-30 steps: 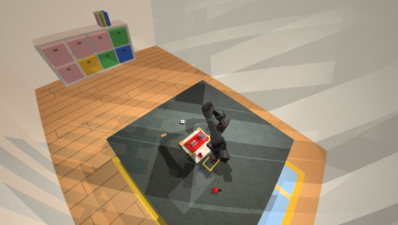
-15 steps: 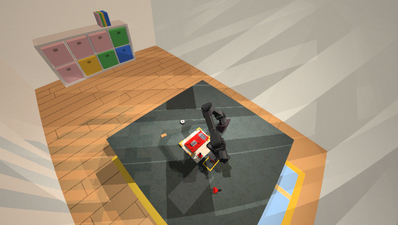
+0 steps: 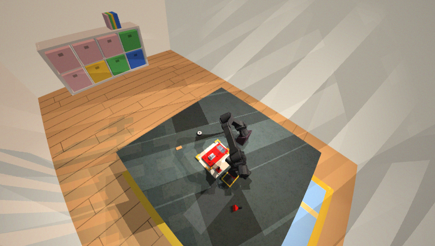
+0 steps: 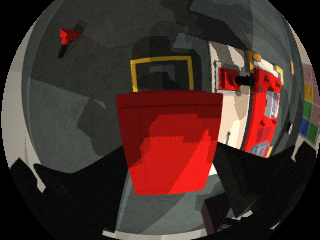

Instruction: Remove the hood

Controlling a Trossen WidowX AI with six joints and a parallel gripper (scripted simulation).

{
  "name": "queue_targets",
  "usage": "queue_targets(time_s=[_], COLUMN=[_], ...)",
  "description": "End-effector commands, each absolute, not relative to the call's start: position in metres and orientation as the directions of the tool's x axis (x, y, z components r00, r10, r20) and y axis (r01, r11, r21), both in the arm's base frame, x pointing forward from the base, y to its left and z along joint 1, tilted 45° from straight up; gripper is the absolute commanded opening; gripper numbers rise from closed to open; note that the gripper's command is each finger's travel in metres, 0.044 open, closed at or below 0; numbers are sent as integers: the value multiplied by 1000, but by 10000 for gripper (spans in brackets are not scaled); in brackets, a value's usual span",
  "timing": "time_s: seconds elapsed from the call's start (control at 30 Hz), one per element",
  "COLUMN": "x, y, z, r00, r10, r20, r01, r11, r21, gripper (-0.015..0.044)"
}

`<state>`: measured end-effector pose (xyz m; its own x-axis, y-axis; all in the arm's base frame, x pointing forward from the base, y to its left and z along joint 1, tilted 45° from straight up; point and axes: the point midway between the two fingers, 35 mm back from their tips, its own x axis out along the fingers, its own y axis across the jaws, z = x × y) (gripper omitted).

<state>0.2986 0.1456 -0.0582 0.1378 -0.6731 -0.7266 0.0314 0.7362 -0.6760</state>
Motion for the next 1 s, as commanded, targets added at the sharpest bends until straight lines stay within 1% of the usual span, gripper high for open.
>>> queue_targets(time_s=[0.0,0.97], x=[298,301], y=[143,129], z=[-61,-74], r00=[141,141], r10=[-677,-678], r20=[-722,-721], r01=[24,25], r11=[731,731], r21=[-681,-682], gripper=[0,0])
